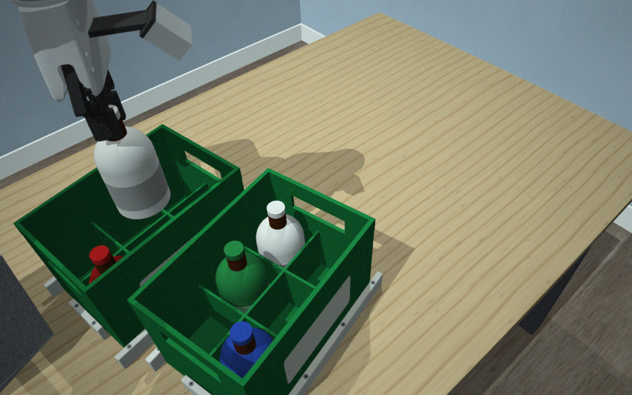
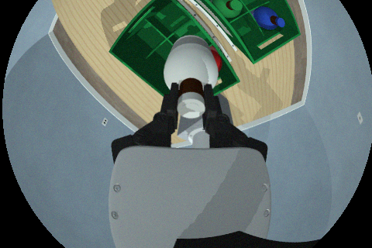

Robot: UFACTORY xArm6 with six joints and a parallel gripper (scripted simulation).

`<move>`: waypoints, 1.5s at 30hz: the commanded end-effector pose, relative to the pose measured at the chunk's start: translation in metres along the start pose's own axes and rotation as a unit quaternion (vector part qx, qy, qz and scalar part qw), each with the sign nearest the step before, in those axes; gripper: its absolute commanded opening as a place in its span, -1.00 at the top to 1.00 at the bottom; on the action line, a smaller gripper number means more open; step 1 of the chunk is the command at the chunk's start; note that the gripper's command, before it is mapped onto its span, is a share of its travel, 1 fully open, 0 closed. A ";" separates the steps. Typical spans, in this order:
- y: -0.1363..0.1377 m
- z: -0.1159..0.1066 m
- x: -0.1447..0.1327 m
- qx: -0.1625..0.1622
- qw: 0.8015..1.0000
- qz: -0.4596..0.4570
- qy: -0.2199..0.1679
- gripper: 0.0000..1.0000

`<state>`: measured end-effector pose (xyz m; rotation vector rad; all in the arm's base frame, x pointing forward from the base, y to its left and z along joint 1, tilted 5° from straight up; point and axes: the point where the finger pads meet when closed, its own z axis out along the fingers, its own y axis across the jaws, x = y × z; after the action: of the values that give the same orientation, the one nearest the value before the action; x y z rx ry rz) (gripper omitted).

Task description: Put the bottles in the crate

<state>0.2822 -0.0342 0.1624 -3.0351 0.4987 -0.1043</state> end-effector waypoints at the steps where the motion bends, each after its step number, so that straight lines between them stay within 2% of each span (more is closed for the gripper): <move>1: 0.000 -0.001 0.001 0.000 1.000 0.000 0.002 1.00; 14: 0.000 -0.001 0.001 0.000 1.000 0.000 0.002 1.00; 45: 0.000 0.026 0.002 0.000 1.000 0.000 0.002 1.00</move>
<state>0.2843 -0.0331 0.1388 -3.0351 0.4987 -0.1049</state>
